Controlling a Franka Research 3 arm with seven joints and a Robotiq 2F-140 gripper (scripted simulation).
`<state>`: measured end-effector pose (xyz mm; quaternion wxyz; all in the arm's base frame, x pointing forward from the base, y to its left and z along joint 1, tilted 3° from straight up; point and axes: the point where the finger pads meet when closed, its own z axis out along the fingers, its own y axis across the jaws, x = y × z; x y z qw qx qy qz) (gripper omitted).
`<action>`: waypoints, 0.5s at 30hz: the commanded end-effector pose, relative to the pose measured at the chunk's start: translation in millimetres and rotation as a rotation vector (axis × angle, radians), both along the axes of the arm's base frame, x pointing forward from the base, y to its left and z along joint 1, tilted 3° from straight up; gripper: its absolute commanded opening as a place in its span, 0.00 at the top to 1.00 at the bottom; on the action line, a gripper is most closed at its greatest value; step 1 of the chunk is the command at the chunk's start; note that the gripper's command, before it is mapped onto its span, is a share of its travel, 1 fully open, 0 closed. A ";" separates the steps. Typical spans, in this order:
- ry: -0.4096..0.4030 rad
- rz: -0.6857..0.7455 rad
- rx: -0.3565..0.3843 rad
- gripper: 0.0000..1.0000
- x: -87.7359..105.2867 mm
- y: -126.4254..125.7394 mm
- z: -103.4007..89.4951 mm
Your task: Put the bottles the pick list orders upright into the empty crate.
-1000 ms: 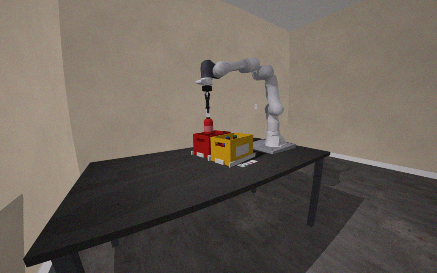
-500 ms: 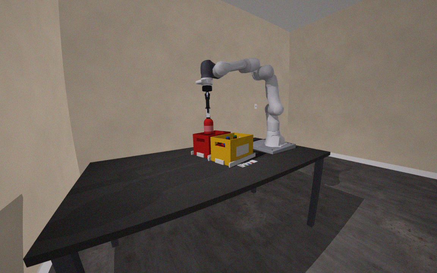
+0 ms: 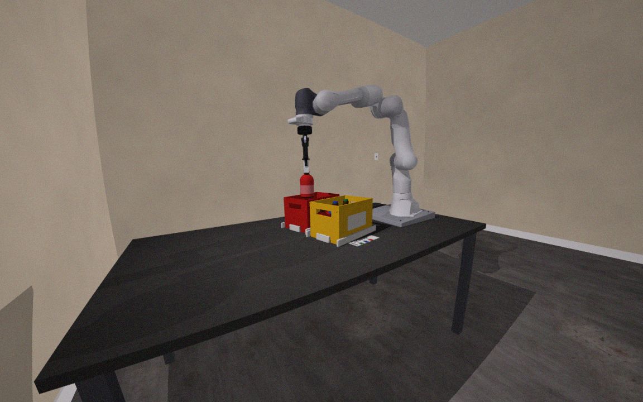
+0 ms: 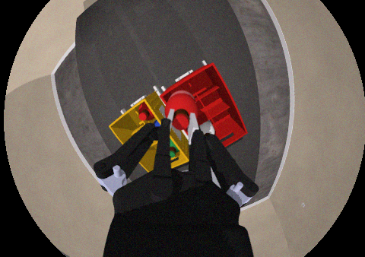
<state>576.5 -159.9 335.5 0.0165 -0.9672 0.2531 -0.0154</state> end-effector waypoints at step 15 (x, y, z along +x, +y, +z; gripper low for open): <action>-0.011 0.001 -0.003 1.00 -9.3 7.4 6.1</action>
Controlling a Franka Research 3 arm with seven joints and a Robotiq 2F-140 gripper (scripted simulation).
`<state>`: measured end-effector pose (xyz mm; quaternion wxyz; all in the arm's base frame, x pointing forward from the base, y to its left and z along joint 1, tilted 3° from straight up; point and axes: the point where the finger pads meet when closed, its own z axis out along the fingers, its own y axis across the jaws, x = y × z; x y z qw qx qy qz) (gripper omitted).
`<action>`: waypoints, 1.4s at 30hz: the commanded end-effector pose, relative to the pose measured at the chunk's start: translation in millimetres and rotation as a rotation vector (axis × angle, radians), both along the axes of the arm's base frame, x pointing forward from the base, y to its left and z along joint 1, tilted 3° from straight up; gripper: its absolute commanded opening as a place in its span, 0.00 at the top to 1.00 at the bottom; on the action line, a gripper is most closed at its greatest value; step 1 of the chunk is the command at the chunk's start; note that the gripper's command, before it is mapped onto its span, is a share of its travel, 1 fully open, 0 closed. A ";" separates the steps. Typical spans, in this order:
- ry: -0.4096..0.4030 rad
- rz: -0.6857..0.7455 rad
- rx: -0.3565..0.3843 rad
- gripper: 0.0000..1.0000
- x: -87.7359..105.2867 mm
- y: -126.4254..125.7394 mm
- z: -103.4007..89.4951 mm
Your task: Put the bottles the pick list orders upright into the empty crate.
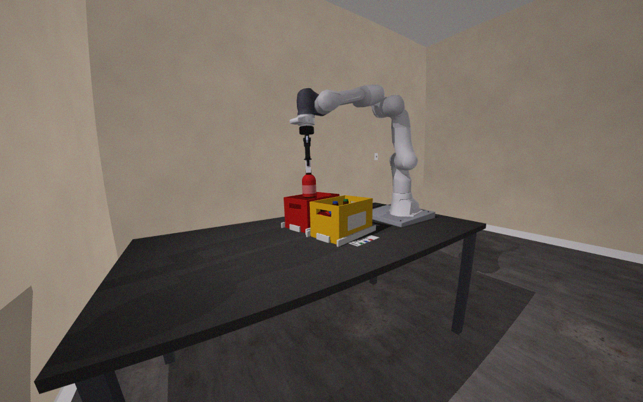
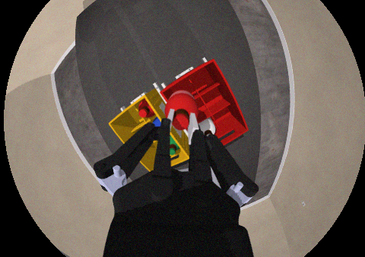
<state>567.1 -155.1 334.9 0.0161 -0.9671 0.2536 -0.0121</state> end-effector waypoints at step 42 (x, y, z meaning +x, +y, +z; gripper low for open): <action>-0.017 0.002 -0.003 1.00 -56.3 53.5 5.0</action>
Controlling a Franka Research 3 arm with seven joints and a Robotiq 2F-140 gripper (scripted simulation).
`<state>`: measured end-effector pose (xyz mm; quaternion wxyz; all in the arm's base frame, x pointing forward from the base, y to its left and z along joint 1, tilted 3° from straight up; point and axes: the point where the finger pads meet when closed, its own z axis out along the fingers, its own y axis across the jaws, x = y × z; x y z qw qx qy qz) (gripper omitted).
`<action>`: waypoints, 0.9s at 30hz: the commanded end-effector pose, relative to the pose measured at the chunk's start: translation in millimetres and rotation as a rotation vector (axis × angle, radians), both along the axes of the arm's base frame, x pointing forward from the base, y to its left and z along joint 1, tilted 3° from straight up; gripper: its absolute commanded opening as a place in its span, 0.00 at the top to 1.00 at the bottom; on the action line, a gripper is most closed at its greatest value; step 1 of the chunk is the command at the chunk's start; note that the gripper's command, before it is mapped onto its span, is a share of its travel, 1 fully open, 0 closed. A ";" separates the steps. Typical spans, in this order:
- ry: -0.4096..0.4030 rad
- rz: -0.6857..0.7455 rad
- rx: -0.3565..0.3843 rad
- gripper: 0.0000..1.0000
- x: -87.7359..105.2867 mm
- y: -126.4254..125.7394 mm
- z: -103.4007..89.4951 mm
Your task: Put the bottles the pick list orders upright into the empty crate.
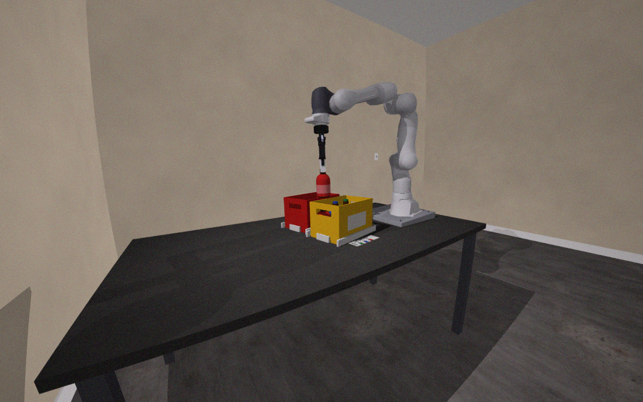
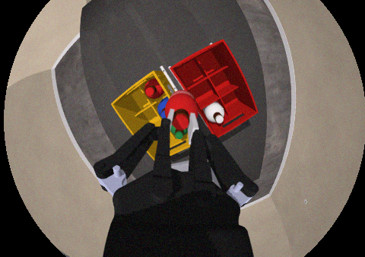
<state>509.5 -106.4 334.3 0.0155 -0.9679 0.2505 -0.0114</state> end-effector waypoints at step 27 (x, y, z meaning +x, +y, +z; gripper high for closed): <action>-0.019 -0.005 -0.002 1.00 -32.9 35.6 4.6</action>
